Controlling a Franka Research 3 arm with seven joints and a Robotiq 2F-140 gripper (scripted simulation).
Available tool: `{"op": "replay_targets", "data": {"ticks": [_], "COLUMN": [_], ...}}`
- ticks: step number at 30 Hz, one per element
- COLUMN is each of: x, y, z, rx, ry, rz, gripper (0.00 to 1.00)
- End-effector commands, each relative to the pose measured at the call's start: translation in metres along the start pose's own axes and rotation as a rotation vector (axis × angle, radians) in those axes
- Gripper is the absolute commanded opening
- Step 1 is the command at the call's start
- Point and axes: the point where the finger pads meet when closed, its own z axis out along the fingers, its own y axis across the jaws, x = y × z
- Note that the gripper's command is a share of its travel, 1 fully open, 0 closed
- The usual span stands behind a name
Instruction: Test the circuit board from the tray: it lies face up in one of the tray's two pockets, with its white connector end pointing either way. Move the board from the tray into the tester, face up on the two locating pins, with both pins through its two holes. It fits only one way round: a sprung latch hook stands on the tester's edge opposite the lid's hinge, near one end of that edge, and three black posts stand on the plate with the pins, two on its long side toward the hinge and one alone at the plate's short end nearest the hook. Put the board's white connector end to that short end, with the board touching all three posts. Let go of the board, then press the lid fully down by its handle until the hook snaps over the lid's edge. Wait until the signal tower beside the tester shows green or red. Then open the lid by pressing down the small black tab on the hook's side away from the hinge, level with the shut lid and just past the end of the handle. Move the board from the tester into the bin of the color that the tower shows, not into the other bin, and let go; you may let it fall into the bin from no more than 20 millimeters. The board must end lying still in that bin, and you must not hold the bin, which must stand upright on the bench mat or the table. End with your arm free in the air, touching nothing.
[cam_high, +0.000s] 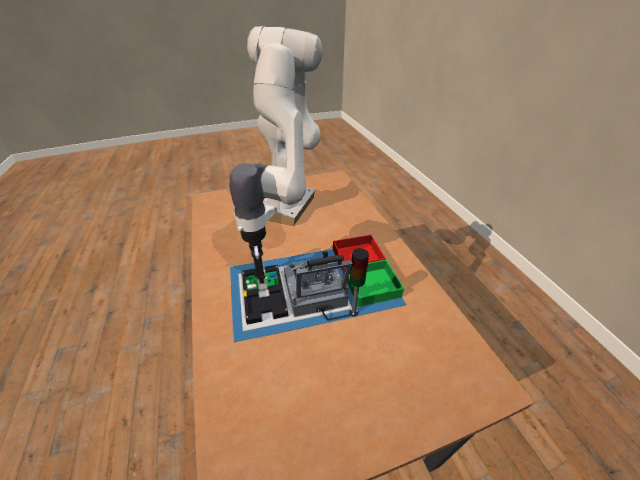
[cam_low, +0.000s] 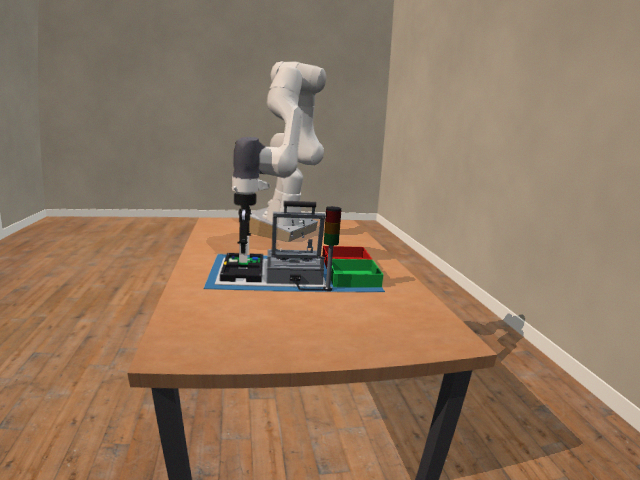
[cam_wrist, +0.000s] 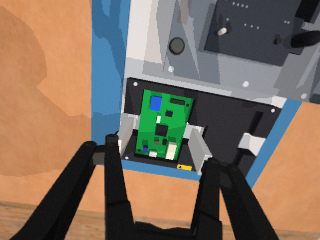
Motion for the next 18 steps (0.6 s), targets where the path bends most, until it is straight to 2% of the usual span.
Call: {"op": "replay_targets", "data": {"ticks": [1, 18], "x": [-0.001, -0.001], "y": [0.0, 0.0], "z": [0.002, 0.014], "rx": [-0.001, -0.001], "ry": [-0.001, -0.001], "rz": [-0.002, -0.002], "gripper": [0.58, 0.58]}}
